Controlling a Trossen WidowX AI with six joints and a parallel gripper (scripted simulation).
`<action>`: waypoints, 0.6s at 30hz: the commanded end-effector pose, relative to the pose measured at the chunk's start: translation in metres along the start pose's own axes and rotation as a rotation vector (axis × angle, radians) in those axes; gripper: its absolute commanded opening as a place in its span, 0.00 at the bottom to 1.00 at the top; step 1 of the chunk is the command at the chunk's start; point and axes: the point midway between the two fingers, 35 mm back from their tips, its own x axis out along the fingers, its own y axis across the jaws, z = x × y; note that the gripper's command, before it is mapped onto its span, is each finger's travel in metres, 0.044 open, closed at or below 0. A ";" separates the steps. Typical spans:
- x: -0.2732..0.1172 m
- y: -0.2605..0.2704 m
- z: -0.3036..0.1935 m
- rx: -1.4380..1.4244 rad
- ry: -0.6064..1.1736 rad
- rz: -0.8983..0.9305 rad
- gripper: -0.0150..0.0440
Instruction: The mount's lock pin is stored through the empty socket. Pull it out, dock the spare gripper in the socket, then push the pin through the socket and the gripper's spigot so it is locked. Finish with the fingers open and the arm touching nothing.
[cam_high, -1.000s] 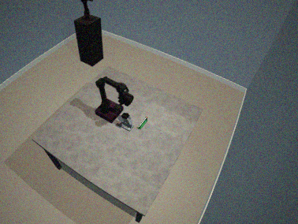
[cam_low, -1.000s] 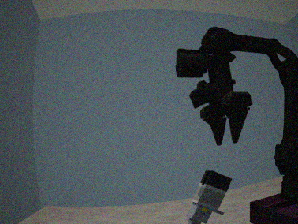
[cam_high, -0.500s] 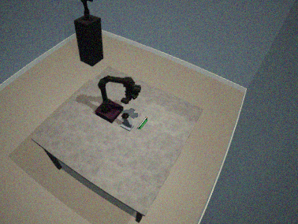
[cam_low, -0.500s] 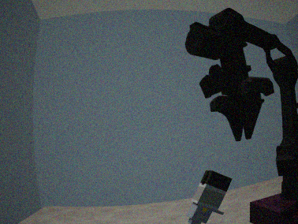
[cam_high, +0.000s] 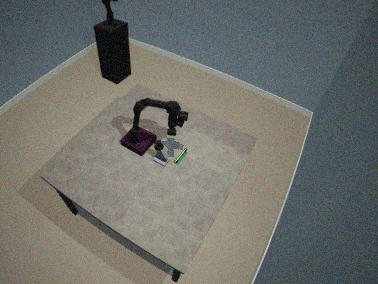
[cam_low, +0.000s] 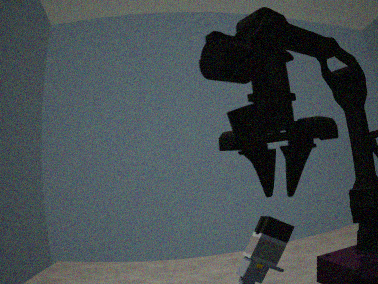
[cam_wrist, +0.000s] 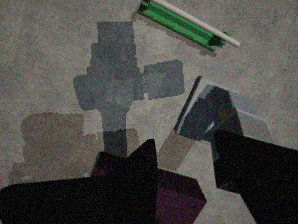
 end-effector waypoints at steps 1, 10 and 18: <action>0.035 -0.028 0.053 -0.535 0.069 -0.060 0.56; 0.070 -0.053 0.085 -0.954 0.145 -0.076 0.56; 0.074 -0.056 0.089 -0.998 0.153 -0.076 0.56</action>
